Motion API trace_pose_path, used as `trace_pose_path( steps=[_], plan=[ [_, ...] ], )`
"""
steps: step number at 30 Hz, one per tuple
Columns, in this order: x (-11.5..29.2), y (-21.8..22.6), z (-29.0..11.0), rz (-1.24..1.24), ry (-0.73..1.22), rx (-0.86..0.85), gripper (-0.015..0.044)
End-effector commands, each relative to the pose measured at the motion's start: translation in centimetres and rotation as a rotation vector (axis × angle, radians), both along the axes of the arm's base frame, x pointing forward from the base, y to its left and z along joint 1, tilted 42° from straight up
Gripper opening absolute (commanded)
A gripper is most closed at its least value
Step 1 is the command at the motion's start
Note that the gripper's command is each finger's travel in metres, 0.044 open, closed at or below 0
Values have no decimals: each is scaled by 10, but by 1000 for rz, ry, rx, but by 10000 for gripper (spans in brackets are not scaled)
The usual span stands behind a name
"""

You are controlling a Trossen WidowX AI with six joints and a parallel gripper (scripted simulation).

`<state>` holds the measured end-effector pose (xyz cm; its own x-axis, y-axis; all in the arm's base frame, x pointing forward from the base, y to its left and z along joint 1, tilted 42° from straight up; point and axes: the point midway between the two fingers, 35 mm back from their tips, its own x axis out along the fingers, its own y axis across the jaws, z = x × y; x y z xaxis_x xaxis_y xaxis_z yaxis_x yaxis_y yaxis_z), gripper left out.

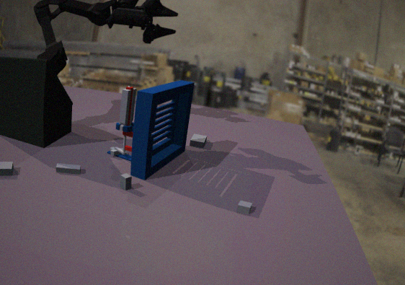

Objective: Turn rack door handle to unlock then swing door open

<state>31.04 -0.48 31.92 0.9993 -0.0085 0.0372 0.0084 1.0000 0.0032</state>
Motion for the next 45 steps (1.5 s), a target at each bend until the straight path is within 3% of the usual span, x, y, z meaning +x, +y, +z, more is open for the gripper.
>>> trace_pose_path(
  steps=[1, 5, 25, 45],
  plan=[
    [1, 0, -1, 0, 4, -1, 374],
    [12, -6, -13, -4, 86, -18, 291],
    [54, -55, -99, -9, 551, 11, 291],
    [56, -98, -179, 62, 987, 146, 291]
  ],
)
